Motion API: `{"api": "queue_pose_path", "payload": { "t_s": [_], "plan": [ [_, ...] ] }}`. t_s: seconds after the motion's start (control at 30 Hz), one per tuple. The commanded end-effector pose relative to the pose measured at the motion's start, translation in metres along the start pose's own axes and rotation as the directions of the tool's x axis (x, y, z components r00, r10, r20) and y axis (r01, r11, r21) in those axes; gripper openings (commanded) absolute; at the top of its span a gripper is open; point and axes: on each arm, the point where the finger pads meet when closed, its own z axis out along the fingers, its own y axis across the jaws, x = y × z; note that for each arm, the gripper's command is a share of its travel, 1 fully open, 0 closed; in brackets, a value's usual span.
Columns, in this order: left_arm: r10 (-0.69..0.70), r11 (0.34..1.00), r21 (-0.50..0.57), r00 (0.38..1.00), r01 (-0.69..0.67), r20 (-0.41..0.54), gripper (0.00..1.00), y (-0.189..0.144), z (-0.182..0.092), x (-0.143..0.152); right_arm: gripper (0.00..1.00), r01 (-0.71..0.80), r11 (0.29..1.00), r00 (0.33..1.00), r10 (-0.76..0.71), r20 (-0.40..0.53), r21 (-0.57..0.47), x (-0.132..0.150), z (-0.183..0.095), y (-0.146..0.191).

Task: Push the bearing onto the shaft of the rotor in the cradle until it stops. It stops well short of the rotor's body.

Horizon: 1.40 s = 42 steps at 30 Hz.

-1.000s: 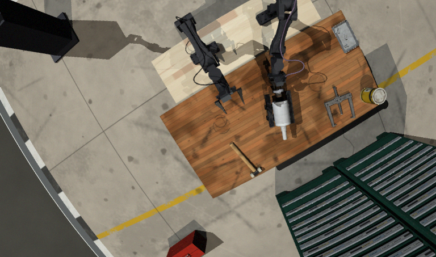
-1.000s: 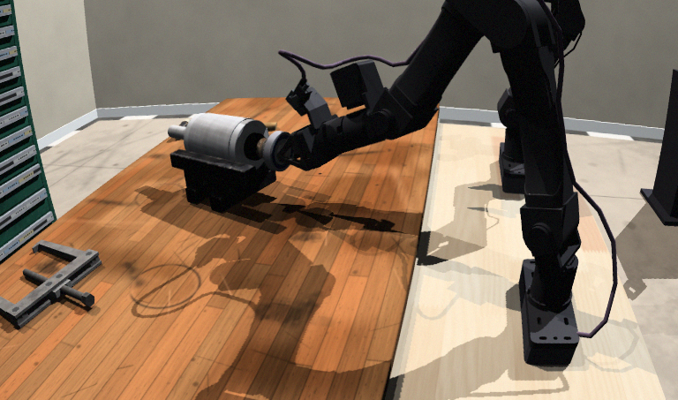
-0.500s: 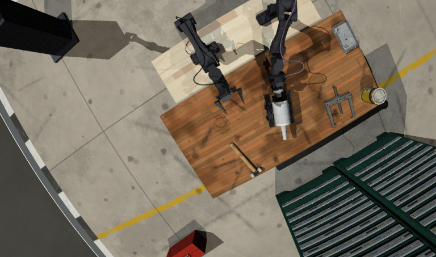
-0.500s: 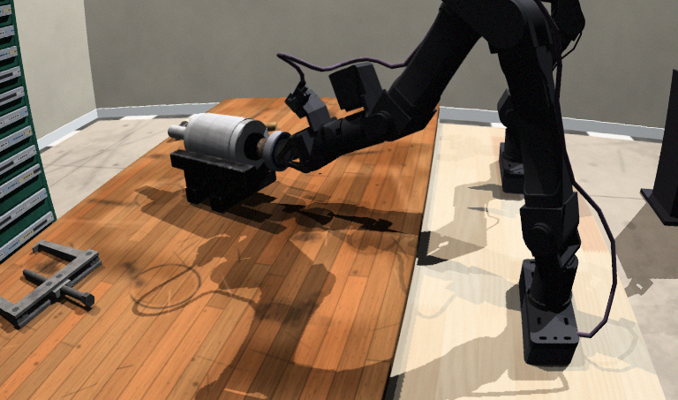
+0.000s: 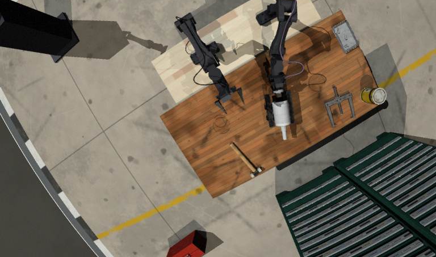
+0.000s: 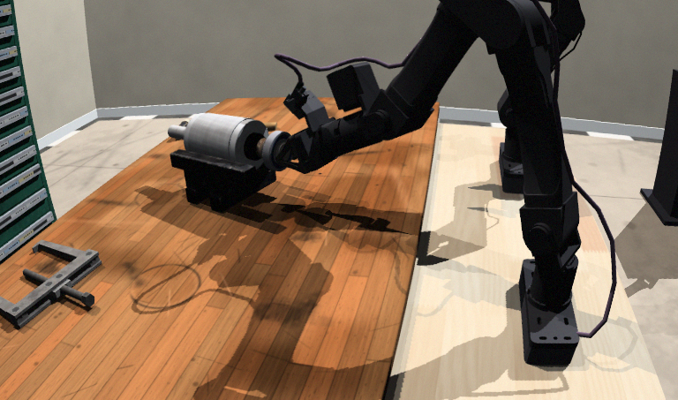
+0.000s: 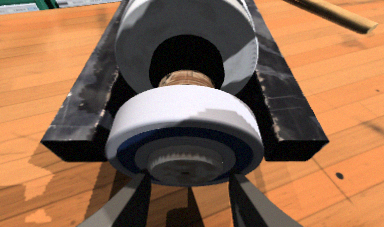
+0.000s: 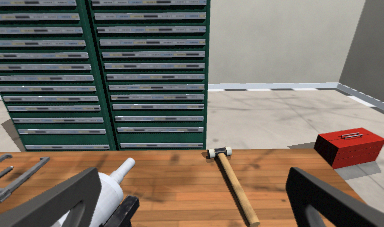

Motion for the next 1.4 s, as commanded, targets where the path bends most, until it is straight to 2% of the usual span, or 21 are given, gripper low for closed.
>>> {"api": "queue_pose_path", "payload": {
  "t_s": [0.0,0.5,0.67,0.73,0.83,1.03,1.13,1.37],
  "plan": [
    [-0.006,1.0,0.0,0.999,0.006,0.053,0.44,0.005,0.006,-0.026,1.0,-0.004,1.0,0.996,0.005,0.088,-0.006,-0.037,-0.016,0.0],
    [-0.009,1.0,-0.004,0.998,0.009,0.064,0.44,0.006,0.012,-0.031,1.0,-0.004,1.0,0.996,0.005,0.088,-0.006,-0.037,-0.016,0.0],
    [-0.014,1.0,-0.004,0.995,0.015,0.101,0.44,0.005,0.005,-0.048,1.0,-0.004,1.0,0.996,0.005,0.088,-0.006,-0.037,-0.016,0.0],
    [-0.018,1.0,0.005,0.996,0.018,0.087,0.44,-0.001,-0.001,-0.035,1.0,-0.004,1.0,0.996,0.005,0.088,-0.006,-0.037,-0.016,0.0],
    [-0.018,1.0,0.012,0.995,0.017,0.094,0.44,-0.005,-0.005,-0.038,1.0,-0.004,1.0,0.996,0.005,0.088,-0.006,-0.037,-0.016,0.0],
    [-0.01,1.0,0.007,0.999,0.01,0.048,0.44,-0.003,-0.008,-0.01,1.0,-0.004,1.0,0.996,0.005,0.088,-0.006,-0.037,-0.016,0.0],
    [-0.013,1.0,0.004,0.998,0.013,0.059,0.44,-0.001,-0.006,-0.016,1.0,-0.004,1.0,0.996,0.005,0.088,-0.006,-0.037,-0.016,0.0],
    [-0.01,1.0,0.001,0.999,0.01,0.036,0.44,-0.001,-0.033,0.004,1.0,-0.004,1.0,0.996,0.005,0.088,-0.006,-0.037,-0.016,0.0]
  ]
}}
